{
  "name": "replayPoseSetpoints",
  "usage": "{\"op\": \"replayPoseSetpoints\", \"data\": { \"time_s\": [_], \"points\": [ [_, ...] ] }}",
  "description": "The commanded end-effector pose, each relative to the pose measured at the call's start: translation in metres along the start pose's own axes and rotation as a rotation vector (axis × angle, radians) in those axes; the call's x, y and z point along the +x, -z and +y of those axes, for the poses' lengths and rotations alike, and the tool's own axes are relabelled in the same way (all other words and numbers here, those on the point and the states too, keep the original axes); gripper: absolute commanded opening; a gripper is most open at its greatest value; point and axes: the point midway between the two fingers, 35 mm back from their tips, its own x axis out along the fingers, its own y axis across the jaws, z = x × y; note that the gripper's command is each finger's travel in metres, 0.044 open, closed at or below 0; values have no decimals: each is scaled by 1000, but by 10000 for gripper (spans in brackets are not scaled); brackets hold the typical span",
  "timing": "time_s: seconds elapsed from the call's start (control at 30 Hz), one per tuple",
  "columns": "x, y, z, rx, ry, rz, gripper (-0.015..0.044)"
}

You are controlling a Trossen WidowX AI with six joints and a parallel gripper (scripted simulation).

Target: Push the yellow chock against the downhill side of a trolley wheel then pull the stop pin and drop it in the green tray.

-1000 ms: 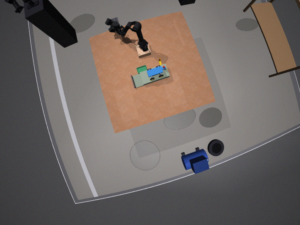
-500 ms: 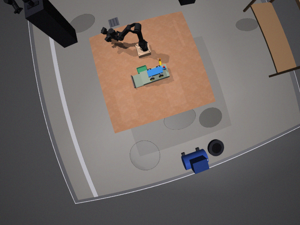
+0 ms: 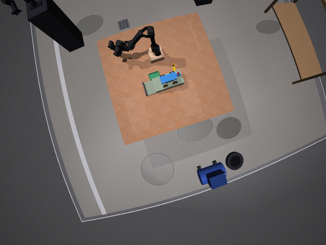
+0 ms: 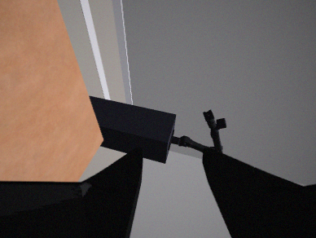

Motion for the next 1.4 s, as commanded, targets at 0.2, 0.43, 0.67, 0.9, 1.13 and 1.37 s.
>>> {"op": "replayPoseSetpoints", "data": {
  "time_s": [0.2,0.43,0.67,0.9,1.13,1.37],
  "points": [
    [-32,-82,0,84,-64,-214,190],
    [-67,-137,5,131,-132,-360,190],
    [-109,-184,12,168,-213,-497,190],
    [-158,-224,20,194,-306,-625,190],
    [-213,-255,31,192,-405,-745,190],
    [-277,-279,49,78,-471,-884,190]
  ]
}}
